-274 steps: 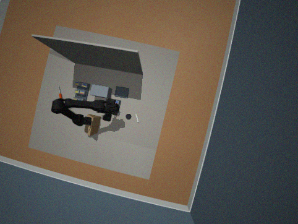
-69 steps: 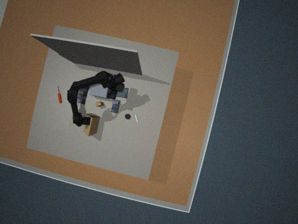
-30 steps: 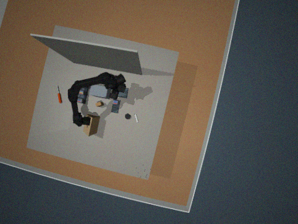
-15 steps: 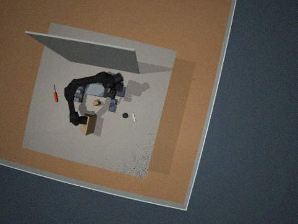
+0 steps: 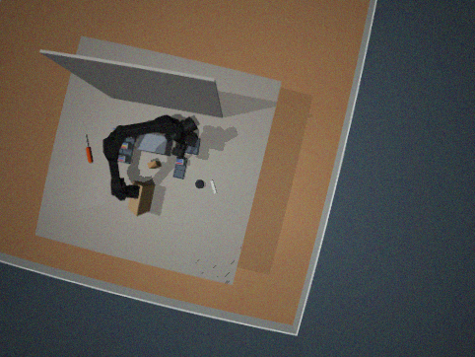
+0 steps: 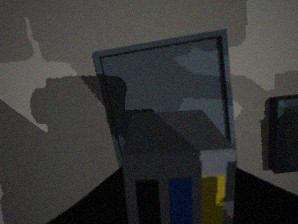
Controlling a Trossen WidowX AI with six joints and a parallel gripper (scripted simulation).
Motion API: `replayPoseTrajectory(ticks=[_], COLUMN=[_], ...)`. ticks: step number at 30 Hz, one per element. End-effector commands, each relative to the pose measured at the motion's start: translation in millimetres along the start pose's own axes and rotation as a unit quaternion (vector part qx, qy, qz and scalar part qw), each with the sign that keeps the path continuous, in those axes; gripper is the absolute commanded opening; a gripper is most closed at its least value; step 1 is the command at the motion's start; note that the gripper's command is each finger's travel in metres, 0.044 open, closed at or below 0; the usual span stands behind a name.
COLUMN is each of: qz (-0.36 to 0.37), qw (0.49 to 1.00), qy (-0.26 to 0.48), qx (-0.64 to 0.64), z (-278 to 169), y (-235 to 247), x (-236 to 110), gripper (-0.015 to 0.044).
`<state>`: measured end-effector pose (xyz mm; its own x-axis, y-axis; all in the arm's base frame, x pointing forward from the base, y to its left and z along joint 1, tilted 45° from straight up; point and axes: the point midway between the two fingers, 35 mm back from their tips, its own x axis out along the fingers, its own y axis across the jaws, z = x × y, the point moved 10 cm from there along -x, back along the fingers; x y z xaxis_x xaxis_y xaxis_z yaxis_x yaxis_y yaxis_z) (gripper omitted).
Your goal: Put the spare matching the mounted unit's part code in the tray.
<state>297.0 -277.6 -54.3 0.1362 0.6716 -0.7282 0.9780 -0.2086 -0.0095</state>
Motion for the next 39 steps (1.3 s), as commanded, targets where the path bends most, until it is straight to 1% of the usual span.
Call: replayPoseTrajectory(ticks=[1,39], qz=[0.002,0.002], qw=[1.000,1.000], qy=[0.002,0.004], qx=[0.003,0.003], z=[0.4,-1.7], y=[-1.0,-3.4], x=[4.2,38.7], gripper=[0.0000,0.0000])
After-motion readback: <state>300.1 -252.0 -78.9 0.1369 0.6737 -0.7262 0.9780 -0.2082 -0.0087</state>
